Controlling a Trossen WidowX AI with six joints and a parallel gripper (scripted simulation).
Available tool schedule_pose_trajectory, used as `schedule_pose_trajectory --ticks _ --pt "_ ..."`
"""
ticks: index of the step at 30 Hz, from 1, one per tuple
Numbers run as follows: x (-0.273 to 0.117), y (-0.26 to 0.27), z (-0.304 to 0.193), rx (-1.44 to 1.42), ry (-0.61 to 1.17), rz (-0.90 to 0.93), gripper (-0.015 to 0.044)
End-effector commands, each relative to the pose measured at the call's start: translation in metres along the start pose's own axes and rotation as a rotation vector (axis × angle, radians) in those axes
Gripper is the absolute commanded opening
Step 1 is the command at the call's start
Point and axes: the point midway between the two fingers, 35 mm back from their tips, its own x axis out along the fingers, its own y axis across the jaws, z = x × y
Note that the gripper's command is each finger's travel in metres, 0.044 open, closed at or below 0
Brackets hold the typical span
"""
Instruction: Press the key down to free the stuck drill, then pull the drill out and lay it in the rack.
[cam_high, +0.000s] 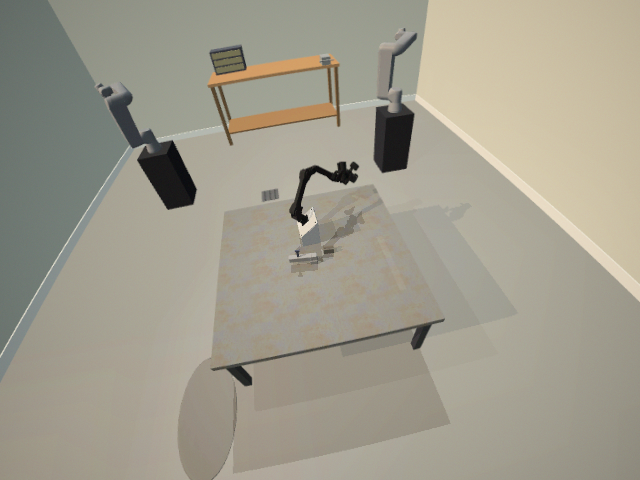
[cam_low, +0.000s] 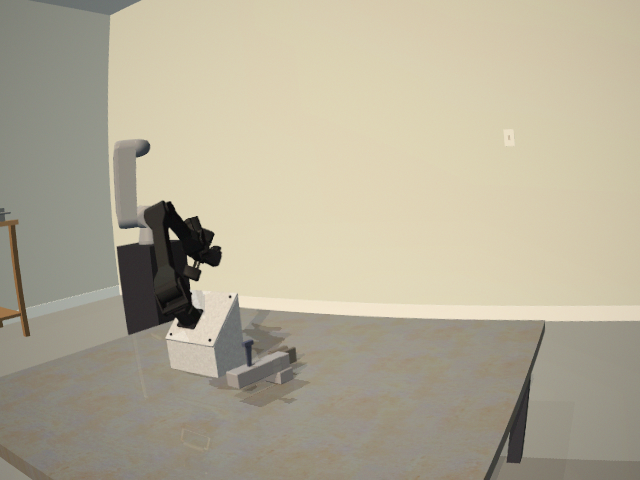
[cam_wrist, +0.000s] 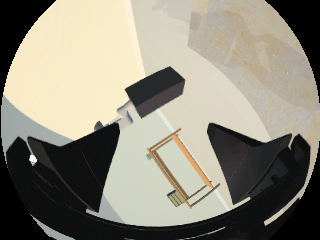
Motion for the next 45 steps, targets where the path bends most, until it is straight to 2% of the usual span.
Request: schedule_pose_trajectory --ticks 1,9,15,23,30,37,45 --pt "0.0 0.0 0.0 0.0 0.0 0.0 0.0374" --pt "-0.002 0.002 0.002 -0.001 -0.005 0.004 0.0164" --pt "-0.058 0.065 0.056 -0.016 -0.182 0.105 0.0006" --pt "-0.164 0.122 0.14 -0.02 -0.458 0.175 0.0" --pt "-0.275 0.134 0.209 -0.001 -0.703 0.154 0.0" --pt "-0.392 0.108 0.263 0.043 -0.92 0.053 0.0" --pt "-0.52 0.038 0.295 0.125 -1.098 -0.15 0.0"
